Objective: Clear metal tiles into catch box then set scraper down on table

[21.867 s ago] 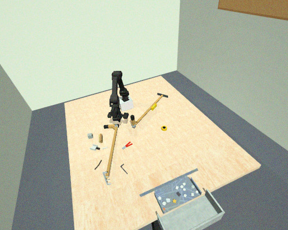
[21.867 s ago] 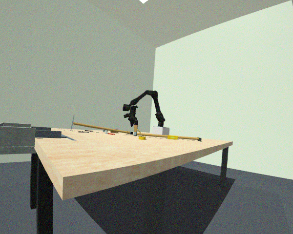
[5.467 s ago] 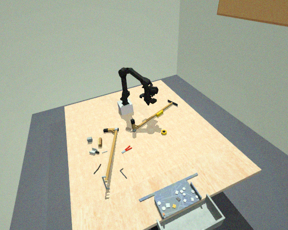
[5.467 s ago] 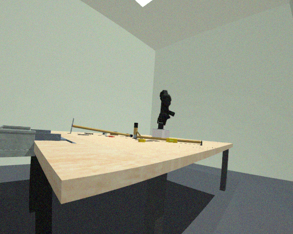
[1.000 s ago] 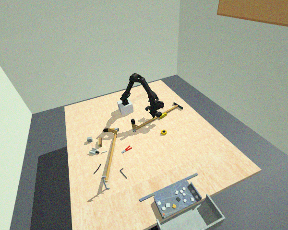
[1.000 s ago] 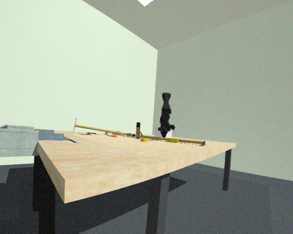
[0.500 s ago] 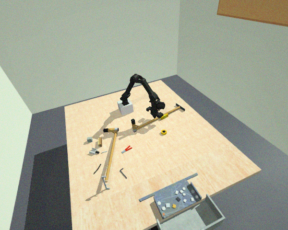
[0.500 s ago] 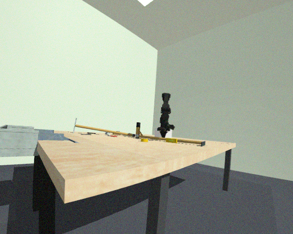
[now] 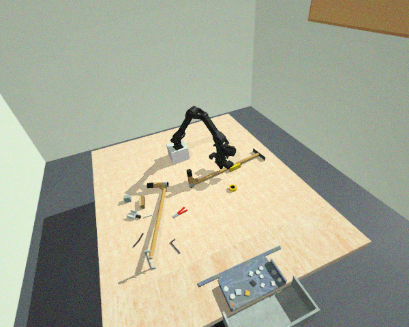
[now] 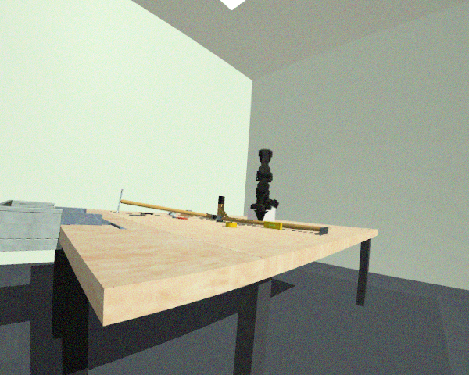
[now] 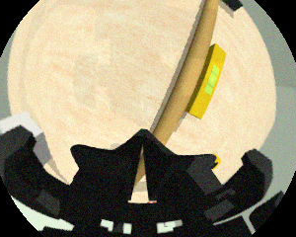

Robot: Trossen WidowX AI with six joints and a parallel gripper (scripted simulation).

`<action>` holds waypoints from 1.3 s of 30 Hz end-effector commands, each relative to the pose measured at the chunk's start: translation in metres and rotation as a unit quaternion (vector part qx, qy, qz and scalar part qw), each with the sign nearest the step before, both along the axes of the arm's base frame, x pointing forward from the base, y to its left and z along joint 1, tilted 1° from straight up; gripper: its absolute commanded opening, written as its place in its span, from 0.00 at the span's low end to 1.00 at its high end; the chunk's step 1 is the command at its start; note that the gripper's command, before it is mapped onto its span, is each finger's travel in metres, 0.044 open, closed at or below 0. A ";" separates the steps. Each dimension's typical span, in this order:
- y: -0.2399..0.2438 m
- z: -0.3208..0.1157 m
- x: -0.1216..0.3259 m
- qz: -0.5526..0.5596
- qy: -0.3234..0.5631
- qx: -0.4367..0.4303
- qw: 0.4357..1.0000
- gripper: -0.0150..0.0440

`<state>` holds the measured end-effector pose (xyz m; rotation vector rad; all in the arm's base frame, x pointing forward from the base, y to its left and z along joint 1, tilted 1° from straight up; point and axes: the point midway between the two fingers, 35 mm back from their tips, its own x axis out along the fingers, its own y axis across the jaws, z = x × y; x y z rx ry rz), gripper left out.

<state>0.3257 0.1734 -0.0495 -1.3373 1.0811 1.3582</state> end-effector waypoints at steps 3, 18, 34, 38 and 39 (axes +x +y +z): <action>0.003 -0.002 0.010 0.004 -0.005 0.003 1.000 0.25; 0.000 0.039 0.008 0.000 0.000 0.000 1.000 0.25; -0.004 0.099 0.003 0.000 0.000 0.000 1.000 0.25; -0.004 0.102 0.002 -0.001 0.000 0.000 1.000 0.25; -0.004 0.103 0.001 -0.004 0.000 0.000 1.000 0.25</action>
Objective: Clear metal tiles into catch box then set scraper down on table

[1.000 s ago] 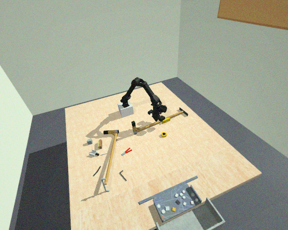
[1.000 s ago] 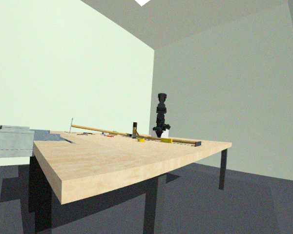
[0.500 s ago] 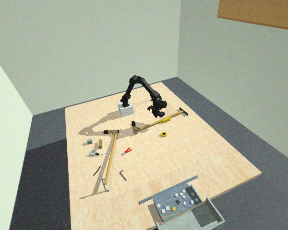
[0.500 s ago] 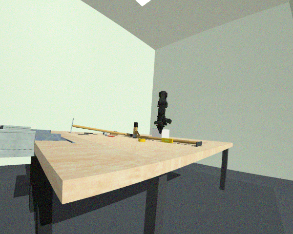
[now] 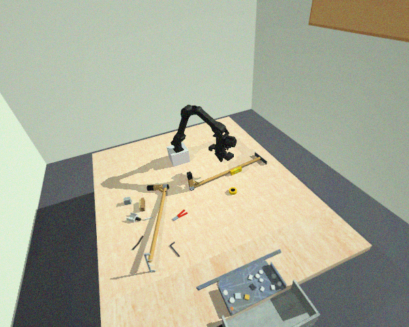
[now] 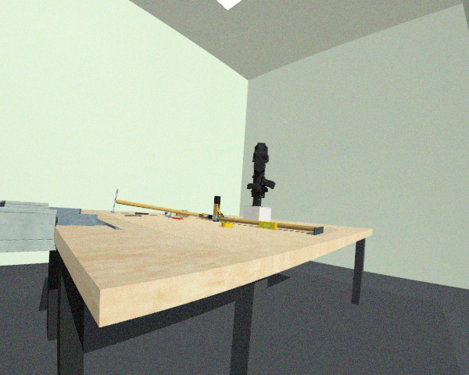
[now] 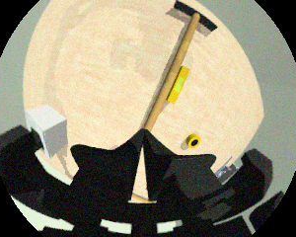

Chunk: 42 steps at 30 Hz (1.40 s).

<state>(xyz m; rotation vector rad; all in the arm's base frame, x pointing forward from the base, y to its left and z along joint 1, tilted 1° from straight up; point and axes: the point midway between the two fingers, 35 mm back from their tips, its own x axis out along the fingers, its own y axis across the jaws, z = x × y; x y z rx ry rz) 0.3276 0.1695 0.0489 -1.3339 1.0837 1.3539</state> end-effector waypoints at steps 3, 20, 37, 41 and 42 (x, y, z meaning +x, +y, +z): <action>0.000 0.015 -0.008 -0.020 0.000 0.001 1.000 0.25; -0.001 0.052 -0.037 -0.097 0.001 0.003 0.995 0.25; 0.004 0.010 -0.030 -0.105 0.001 0.004 0.994 0.25; 0.005 -0.001 -0.029 -0.107 0.001 0.004 0.994 0.25; 0.005 -0.003 -0.028 -0.107 0.001 0.004 0.994 0.25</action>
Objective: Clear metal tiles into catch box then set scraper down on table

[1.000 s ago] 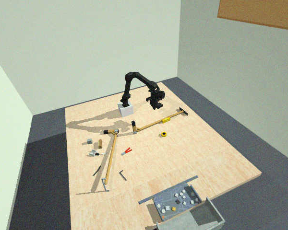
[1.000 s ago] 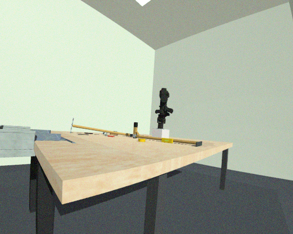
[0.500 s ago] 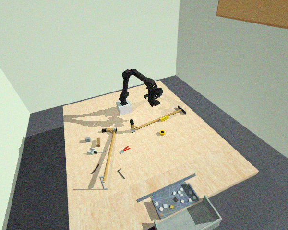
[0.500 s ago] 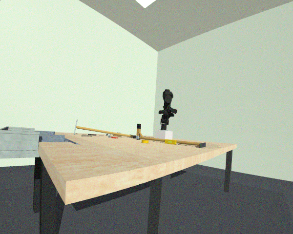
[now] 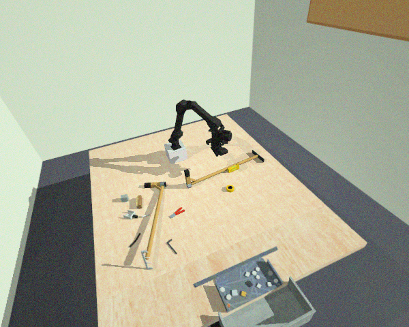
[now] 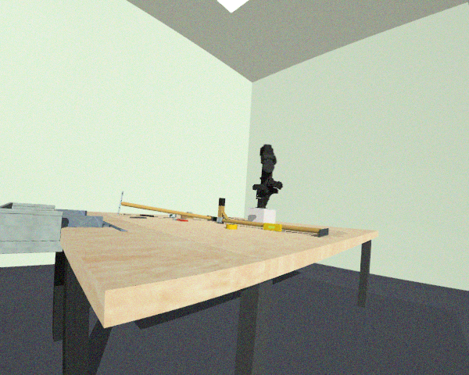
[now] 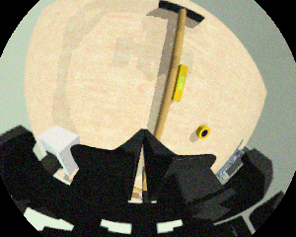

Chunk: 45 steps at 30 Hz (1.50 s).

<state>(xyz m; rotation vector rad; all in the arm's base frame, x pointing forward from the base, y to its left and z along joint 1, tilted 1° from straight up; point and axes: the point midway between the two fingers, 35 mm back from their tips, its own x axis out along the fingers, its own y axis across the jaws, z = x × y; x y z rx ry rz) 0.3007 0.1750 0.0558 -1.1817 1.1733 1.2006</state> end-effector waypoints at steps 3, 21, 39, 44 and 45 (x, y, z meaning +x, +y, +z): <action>0.000 -0.018 -0.001 -0.006 0.004 -0.002 1.000 0.25; 0.001 -0.066 -0.002 -0.015 0.005 -0.001 1.000 0.25; -0.002 -0.108 -0.009 -0.025 0.005 -0.001 1.000 0.25; -0.001 -0.108 -0.005 -0.025 0.005 -0.001 1.000 0.25; -0.001 -0.108 -0.004 -0.025 0.005 -0.001 1.000 0.25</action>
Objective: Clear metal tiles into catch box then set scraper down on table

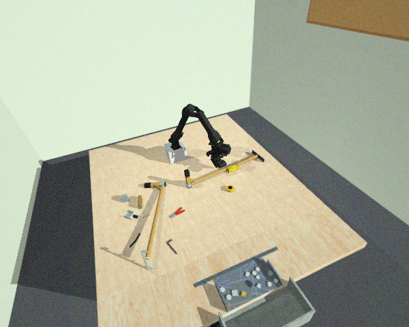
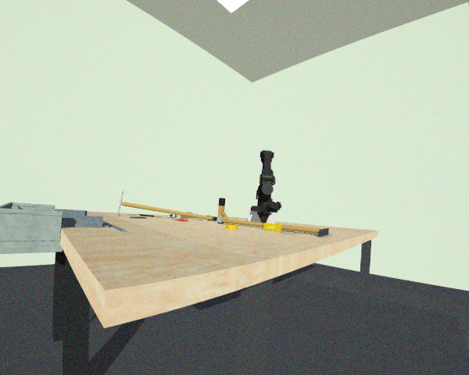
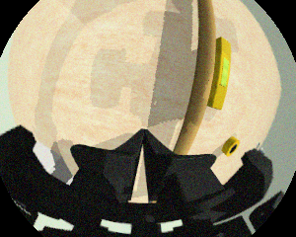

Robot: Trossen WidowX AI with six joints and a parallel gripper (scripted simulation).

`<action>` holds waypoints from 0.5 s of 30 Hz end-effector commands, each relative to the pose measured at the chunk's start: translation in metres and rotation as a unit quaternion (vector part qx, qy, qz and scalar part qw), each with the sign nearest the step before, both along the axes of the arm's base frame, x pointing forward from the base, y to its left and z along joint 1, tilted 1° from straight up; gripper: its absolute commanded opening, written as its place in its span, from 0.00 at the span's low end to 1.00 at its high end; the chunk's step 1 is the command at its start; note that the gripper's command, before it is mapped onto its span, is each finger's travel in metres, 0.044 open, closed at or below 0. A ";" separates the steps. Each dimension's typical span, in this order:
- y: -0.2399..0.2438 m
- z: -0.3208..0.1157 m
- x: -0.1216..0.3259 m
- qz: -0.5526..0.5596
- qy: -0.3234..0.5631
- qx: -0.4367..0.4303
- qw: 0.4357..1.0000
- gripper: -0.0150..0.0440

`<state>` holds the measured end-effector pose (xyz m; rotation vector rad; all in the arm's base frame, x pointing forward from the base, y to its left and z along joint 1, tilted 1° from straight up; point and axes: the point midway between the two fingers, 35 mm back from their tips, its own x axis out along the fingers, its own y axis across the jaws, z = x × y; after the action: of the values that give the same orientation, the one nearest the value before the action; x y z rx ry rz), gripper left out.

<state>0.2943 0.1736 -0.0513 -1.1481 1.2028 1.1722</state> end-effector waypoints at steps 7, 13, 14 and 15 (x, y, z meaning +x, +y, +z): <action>0.001 0.000 0.009 -0.002 0.000 0.000 1.000 0.25; 0.001 0.000 0.015 -0.002 0.000 0.000 1.000 0.25; 0.002 0.000 0.016 -0.002 0.000 0.000 1.000 0.25; 0.002 0.000 0.017 -0.002 0.000 0.000 1.000 0.25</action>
<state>0.3068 0.1740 -0.0521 -1.1408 1.2103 1.1654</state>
